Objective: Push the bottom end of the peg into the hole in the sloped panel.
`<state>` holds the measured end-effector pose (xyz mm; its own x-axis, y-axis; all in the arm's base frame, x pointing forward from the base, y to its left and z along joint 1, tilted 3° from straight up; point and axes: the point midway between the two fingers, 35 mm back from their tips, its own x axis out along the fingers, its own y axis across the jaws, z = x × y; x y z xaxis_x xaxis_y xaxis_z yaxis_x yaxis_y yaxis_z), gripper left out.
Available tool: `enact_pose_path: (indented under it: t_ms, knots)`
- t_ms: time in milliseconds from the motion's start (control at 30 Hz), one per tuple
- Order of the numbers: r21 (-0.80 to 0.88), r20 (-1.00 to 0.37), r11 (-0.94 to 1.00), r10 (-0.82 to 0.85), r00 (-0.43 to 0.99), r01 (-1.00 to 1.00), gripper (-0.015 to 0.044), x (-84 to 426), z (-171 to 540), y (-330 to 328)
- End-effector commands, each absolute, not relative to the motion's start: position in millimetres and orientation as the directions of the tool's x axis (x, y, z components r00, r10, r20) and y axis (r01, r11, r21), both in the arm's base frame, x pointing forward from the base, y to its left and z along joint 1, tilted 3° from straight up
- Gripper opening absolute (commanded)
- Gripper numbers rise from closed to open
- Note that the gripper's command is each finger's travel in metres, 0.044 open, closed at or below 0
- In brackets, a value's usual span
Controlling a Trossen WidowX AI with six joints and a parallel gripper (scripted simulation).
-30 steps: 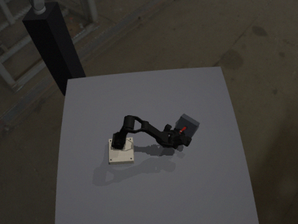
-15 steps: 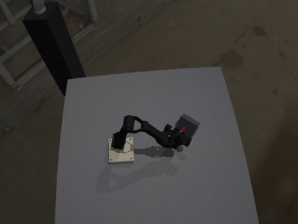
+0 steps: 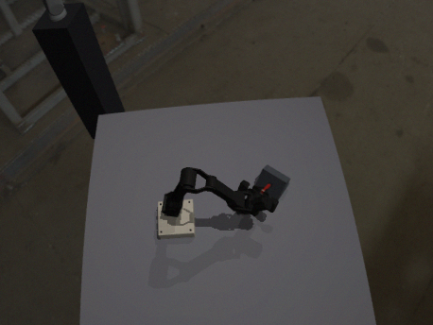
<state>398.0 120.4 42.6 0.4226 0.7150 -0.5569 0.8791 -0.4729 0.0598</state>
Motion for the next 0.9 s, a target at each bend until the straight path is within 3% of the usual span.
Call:
enact_pose_path:
  t_ms: [0,867]
  knots:
    - [0.057,-0.558,-0.476,0.713,0.423,0.878,0.0,400,40,121]
    - [0.057,-0.557,-0.476,0.714,0.424,0.878,0.0,407,30,131]
